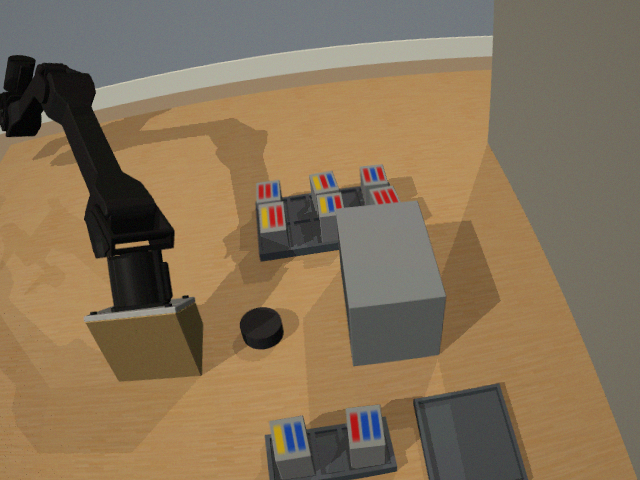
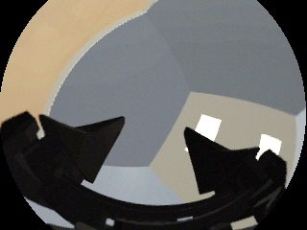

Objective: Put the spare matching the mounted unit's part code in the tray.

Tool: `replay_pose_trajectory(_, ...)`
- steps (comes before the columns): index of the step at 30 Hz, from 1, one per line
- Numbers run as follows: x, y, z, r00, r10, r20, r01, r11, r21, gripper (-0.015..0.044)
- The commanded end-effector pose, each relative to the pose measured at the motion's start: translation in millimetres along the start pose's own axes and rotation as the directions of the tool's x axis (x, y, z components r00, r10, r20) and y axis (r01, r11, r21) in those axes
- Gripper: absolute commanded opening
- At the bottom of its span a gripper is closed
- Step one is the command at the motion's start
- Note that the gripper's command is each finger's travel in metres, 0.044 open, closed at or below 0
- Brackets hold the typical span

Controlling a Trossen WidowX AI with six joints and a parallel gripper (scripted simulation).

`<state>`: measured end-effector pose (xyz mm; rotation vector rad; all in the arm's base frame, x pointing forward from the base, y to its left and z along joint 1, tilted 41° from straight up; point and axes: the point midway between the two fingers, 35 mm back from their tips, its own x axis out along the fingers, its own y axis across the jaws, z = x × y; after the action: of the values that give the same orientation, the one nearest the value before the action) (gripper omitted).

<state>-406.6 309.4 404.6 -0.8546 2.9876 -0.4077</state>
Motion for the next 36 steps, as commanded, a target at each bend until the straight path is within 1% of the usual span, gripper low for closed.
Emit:
replay_pose_trajectory(1,0.0,0.0,0.0,1.0,0.0,0.0,0.0,1.0,0.0,0.0426)
replay_pose_trajectory(2,0.0,0.0,0.0,1.0,0.0,0.0,0.0,1.0,0.0,0.044)
replay_pose_trajectory(8,-1.8,1.6,-1.0,1.0,0.009,-0.009,-0.009,1.0,-0.002,0.044)
replay_pose_trajectory(12,-17.3,14.3,-8.7,0.993,0.083,-0.08,-0.084,0.996,-0.016,0.044)
replay_pose_trajectory(15,-52.6,30.0,-11.3,0.98,0.169,-0.105,-0.16,0.983,0.084,0.044)
replay_pose_trajectory(19,-97.2,34.6,-26.4,0.948,0.278,-0.154,-0.247,0.95,0.192,0.044)
replay_pose_trajectory(24,-154.5,34.7,-42.9,0.887,0.41,-0.213,-0.331,0.885,0.327,0.044)
replay_pose_trajectory(30,-224.4,26.3,-59.2,0.782,0.558,-0.279,-0.388,0.784,0.484,0.044)
replay_pose_trajectory(36,-294.1,8.1,-71.0,0.645,0.687,-0.335,-0.393,0.673,0.626,0.044)
